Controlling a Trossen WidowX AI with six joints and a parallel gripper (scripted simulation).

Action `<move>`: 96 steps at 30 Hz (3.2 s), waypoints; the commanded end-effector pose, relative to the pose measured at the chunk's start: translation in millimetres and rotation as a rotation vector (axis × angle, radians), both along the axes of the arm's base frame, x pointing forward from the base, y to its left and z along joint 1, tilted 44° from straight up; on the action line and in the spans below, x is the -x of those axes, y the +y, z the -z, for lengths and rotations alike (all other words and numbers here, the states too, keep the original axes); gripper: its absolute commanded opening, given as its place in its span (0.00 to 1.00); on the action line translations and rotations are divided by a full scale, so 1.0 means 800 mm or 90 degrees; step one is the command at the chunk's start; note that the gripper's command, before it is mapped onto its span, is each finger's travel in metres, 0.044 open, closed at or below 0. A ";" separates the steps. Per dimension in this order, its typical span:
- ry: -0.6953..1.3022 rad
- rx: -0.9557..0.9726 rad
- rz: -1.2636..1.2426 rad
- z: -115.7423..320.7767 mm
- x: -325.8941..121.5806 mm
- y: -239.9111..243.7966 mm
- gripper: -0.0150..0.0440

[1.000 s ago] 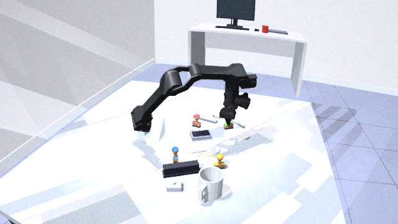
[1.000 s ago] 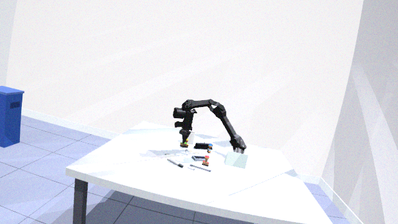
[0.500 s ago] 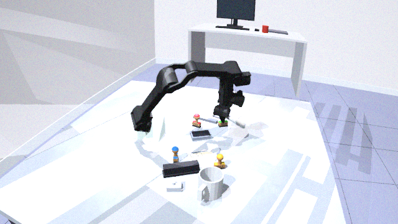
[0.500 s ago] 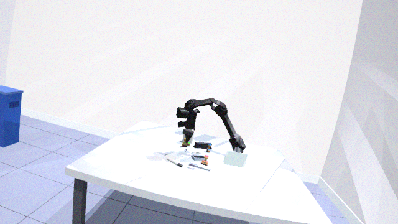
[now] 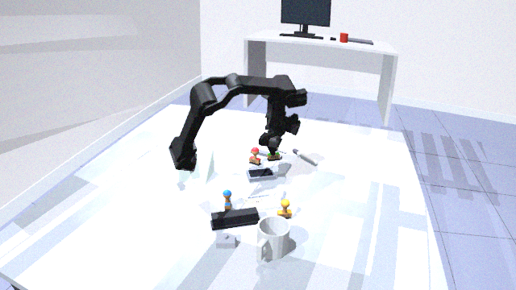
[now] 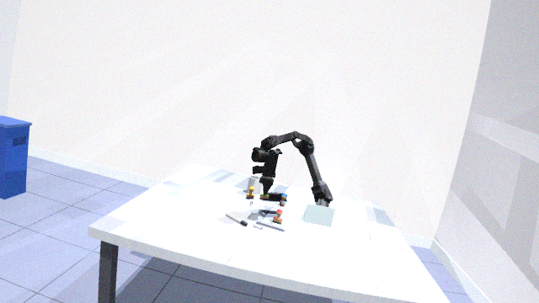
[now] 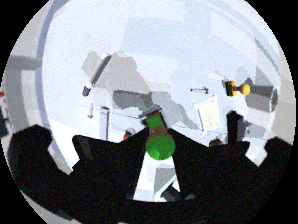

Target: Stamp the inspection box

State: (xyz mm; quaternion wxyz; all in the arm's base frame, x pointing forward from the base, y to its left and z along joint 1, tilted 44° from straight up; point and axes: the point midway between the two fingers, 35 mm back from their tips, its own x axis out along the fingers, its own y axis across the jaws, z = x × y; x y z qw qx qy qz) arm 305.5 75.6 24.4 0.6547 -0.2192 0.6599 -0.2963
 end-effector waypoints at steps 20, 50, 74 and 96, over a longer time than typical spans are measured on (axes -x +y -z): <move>-0.003 -0.002 0.003 0.006 0.054 -0.005 0.25; -0.003 -0.003 0.002 0.024 0.053 -0.022 0.25; -0.003 -0.003 0.002 0.038 0.055 -0.036 0.25; -0.002 -0.002 0.002 0.049 0.056 -0.047 0.25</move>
